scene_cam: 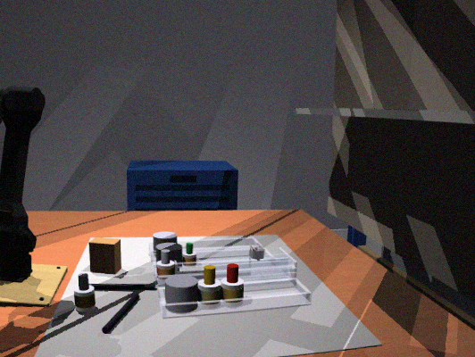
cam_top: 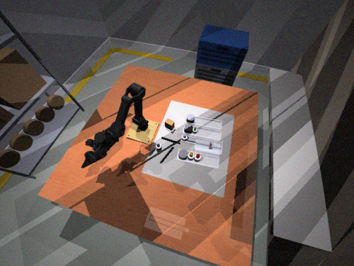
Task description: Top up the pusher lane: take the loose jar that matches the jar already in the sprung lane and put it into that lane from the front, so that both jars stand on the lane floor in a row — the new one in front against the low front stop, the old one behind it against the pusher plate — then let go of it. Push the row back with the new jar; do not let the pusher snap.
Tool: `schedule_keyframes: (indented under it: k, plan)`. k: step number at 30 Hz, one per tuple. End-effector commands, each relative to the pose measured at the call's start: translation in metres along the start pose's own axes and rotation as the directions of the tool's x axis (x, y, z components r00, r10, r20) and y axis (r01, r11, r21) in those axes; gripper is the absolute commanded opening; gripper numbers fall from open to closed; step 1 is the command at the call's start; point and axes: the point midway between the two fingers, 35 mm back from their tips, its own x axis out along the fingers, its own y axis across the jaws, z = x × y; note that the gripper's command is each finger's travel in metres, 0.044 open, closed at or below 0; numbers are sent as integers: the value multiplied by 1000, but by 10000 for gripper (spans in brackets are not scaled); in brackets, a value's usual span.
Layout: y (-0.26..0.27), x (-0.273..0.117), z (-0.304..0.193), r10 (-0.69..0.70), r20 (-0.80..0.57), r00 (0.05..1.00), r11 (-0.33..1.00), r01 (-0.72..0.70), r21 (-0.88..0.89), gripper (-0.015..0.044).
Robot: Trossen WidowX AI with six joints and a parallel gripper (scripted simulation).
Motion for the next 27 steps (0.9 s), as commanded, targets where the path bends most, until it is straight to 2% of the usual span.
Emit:
schedule_keyframes:
  k: [1,8,14,20,27]
  plan:
    - [9,-19,-75,-84,-238,968,930,-10,-367,440]
    - [4,-67,-149,-237,-471,849,673,-206,-711,440]
    - [-7,-123,-192,-387,-597,702,360,-481,-799,440]
    - [-22,-186,-214,-540,-645,540,39,-750,-661,440]
    - [-40,-260,-212,-708,-606,364,-253,-931,-264,440]
